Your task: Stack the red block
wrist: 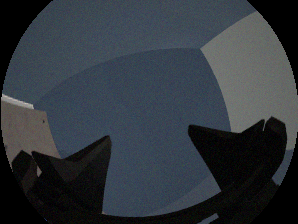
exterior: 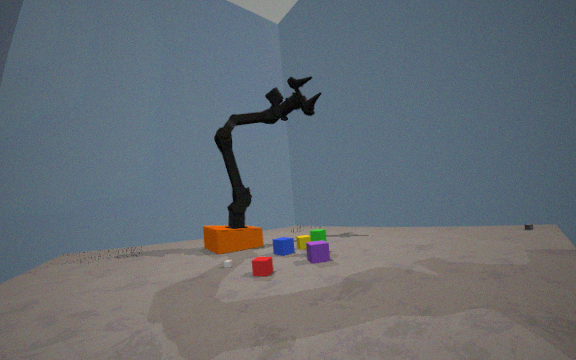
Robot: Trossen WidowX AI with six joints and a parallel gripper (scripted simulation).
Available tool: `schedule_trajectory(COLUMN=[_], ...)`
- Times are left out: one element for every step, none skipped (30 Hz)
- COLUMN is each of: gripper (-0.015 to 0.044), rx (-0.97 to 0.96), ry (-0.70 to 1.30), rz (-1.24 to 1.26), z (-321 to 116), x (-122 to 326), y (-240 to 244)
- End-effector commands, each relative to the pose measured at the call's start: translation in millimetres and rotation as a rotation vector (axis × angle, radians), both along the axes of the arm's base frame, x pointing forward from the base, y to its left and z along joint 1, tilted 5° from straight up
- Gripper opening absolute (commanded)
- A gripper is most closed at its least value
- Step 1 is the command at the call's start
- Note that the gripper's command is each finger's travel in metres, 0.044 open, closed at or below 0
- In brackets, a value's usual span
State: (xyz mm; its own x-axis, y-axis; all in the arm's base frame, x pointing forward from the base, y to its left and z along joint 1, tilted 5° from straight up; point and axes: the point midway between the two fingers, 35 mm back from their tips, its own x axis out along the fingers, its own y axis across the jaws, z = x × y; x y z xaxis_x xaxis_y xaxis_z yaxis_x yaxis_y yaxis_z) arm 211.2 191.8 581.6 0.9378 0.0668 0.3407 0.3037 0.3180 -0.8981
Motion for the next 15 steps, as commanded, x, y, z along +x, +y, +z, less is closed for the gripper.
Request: schedule_trajectory(gripper=[0.0426, 0.044, 0.044, 0.044, 0.044, 0.044, 0.044, 0.044, 0.044, 0.044, 0.044, 0.044, 0.044, 0.044, 0.044], rx=[-0.003, -0.013, -0.028, -0.047, -0.065, -0.083, -0.101, -0.119, -0.136, -0.153, -0.17, -0.187, -0.203, -0.219, -0.234], ry=[0.0, 0.001, 0.003, 0.007, 0.011, 0.017, 0.023, 0.031, 0.039, 0.049, 0.061, 0.075, 0.089, 0.105, 0.122], rz=[-0.001, -0.006, -0.013, -0.022, -0.03, -0.038, -0.046, -0.054, -0.061, -0.068, -0.075, -0.081, -0.087, -0.093, -0.099], z=[-1, -2, -5, -8, -12, -16, -20, -25, -29, -34, -40, -46, -52, -58, -65], x=[1, 4, 10, 17, 24, 31, 38, 46, 53, 61, 69, 77, 86, 94, 102], y=[0, 2, 4, 6, 8, 9, 11, 12, 12, 13, 13, 13, 13, 12, 11])
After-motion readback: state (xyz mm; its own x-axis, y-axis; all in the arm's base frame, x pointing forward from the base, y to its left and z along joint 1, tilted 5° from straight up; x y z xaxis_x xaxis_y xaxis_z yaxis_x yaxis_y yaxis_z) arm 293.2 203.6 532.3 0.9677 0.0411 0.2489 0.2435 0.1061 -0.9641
